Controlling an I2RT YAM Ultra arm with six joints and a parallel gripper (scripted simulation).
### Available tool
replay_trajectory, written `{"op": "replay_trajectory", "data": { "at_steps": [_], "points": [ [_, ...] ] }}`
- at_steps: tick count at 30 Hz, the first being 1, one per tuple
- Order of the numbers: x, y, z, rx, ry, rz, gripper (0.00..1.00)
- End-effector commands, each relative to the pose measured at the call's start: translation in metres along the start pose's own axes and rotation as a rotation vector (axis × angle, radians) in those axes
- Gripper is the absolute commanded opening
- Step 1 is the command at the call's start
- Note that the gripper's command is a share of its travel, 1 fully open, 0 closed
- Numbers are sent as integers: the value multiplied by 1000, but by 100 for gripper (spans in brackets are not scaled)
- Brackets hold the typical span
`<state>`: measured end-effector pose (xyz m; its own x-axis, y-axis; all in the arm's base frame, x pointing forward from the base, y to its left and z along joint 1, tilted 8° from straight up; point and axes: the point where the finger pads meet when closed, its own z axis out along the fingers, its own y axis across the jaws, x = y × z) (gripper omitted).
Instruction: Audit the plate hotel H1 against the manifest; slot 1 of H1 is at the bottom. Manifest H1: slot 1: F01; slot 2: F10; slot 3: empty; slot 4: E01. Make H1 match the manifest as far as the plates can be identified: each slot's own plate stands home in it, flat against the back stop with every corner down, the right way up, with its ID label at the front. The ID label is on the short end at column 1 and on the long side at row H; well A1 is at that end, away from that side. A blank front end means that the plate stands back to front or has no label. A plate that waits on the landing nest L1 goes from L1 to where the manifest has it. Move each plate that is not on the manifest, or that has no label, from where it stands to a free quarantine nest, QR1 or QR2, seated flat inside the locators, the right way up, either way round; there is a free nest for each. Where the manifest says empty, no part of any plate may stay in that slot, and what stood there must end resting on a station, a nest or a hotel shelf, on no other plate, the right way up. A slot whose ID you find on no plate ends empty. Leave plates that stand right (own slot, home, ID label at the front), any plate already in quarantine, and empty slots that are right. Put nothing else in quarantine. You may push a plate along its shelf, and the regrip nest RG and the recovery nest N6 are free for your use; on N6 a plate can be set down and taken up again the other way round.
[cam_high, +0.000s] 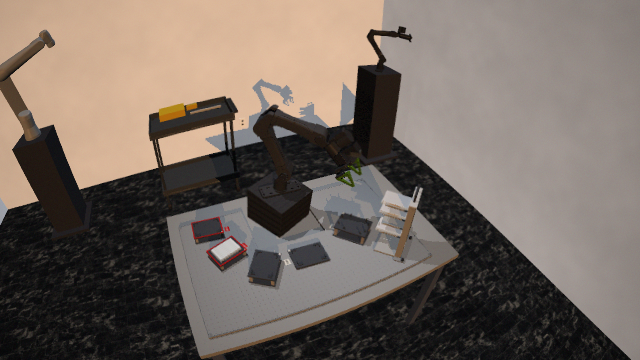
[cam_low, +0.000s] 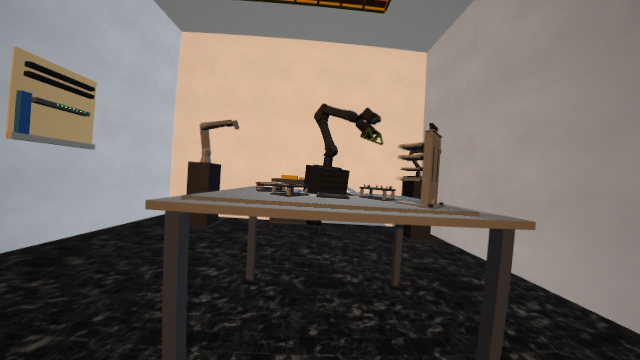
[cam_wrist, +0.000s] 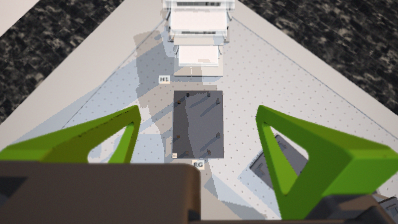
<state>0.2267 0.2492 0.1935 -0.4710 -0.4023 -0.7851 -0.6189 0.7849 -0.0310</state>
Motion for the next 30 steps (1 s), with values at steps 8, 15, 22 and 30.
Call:
{"op": "replay_trajectory", "data": {
  "at_steps": [8,15,22,30],
  "points": [
    [-8,0,-3,-2,-22,6,100],
    [-8,0,-3,-2,-22,6,100],
    [-9,0,0,-1,-22,6,100],
    [-13,0,12,-1,-23,6,100]
  ]
}}
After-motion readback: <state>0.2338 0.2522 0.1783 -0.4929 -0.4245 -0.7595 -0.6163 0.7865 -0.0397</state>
